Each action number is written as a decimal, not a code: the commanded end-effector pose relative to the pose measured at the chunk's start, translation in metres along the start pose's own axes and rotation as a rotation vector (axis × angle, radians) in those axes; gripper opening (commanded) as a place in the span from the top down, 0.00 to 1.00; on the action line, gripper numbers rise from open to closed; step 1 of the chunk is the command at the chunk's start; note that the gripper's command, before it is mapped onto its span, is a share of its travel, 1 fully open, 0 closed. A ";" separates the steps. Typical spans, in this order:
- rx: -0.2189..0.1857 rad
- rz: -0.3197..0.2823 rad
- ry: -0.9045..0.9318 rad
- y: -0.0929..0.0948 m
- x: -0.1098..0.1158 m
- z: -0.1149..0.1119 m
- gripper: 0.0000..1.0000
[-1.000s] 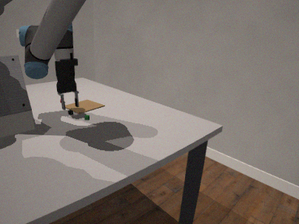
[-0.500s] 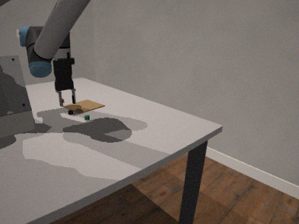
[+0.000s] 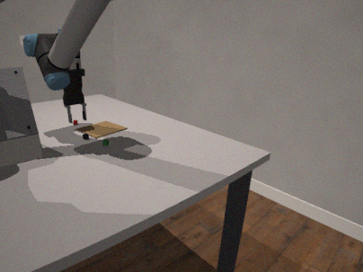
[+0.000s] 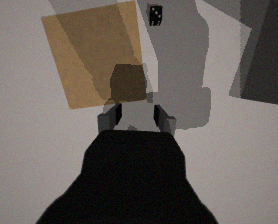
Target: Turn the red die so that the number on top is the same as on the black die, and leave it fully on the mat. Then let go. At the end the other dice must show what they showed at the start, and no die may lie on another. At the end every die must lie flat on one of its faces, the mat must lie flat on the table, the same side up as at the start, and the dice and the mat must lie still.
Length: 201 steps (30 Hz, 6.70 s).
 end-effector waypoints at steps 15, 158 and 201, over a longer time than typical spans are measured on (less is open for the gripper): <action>0.006 0.005 0.003 0.000 0.051 -0.002 0.00; 0.009 0.002 -0.952 -0.106 0.055 -0.002 0.00; 0.009 0.001 -1.150 -0.049 0.057 0.000 0.36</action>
Point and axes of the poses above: the point where the finger pads meet when closed, its own y axis out along the fingers, its own z axis across the jaws, x = y × z, the point moved 6 cm from there along -y, back along the fingers, and after that the axes turned 7 degrees about y, right-handed, at the moved point
